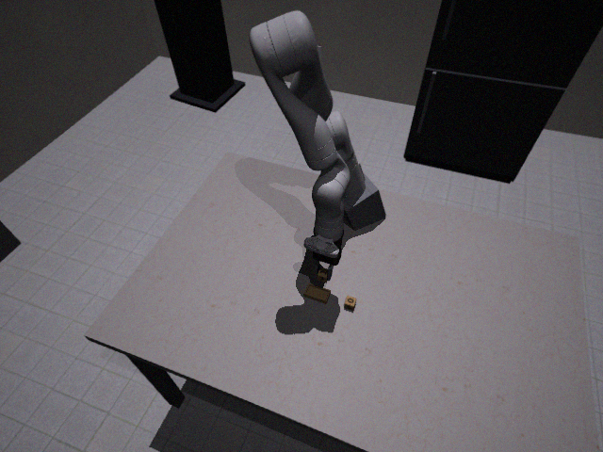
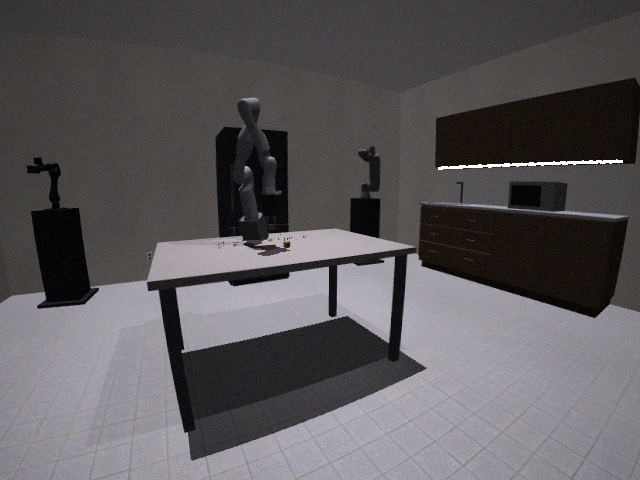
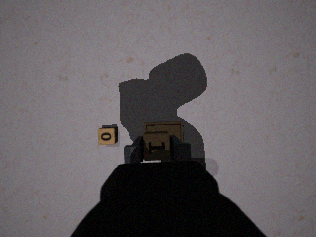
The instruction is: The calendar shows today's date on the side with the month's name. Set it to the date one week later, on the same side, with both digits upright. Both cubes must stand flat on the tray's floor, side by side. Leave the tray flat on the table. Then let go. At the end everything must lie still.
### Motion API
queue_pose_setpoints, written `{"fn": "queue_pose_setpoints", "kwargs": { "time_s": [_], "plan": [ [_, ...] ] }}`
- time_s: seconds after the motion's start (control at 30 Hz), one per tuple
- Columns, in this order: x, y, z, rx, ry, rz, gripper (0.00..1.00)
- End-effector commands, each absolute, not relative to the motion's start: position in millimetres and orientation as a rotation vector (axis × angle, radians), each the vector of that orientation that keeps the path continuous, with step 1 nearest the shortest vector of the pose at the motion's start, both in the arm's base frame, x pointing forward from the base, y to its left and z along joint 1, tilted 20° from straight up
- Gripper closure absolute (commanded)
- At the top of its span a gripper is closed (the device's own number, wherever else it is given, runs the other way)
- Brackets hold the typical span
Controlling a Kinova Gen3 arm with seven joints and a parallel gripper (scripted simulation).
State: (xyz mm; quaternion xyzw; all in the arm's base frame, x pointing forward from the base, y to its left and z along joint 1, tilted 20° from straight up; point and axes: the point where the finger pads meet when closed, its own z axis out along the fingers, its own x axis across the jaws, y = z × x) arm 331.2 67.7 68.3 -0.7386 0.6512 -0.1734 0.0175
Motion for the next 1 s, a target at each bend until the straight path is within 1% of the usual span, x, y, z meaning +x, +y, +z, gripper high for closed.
{"fn": "queue_pose_setpoints", "kwargs": {
  "time_s": [0.0,0.8,0.97],
  "plan": [
    [332,69,71,-2.288,2.021,-0.539,0.43],
    [332,68,73,-2.288,2.021,-0.539,0.43],
    [340,44,76,-2.291,2.02,-0.535,0.43]
  ]
}}
